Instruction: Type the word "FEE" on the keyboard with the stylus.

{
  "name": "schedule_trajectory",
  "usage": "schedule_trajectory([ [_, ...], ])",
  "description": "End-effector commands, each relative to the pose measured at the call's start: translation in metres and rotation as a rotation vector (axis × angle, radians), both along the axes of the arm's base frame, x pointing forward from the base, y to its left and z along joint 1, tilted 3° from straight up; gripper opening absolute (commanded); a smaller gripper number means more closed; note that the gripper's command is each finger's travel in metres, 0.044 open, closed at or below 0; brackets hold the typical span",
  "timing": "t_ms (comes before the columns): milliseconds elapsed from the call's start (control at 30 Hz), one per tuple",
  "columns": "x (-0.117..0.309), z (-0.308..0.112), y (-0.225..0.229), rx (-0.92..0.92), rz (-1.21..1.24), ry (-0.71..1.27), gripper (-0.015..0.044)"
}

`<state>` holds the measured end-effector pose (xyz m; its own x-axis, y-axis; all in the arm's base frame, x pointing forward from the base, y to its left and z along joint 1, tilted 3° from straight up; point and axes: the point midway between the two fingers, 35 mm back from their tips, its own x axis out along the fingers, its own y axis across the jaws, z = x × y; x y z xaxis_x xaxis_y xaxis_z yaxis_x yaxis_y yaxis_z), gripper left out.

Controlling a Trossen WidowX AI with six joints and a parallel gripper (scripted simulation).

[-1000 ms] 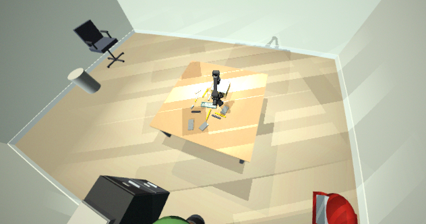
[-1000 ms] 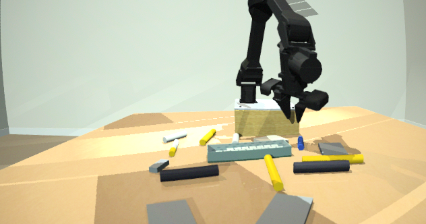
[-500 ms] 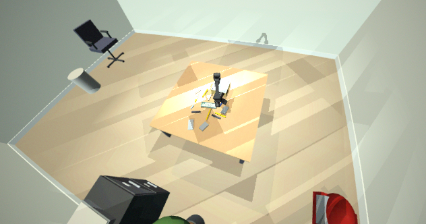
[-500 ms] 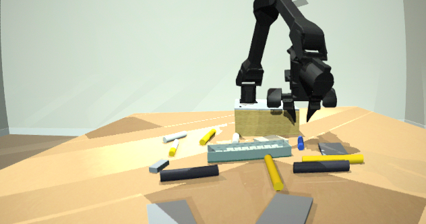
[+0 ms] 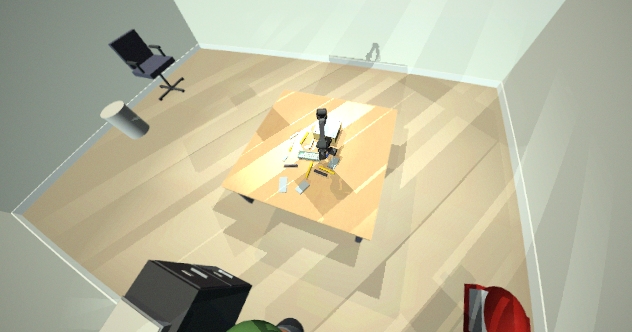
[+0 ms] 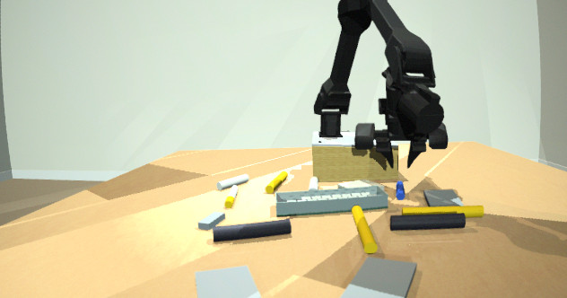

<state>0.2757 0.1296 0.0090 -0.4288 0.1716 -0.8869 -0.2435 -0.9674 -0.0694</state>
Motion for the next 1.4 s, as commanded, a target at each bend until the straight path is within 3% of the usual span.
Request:
schedule_trajectory([
  [0, 0.000, -0.004, 0.001, 0.003, 0.002, 0.003, 0.0150],
  [1367, 0.001, -0.035, 0.003, 0.003, 0.002, 0.003, 0.0150],
])
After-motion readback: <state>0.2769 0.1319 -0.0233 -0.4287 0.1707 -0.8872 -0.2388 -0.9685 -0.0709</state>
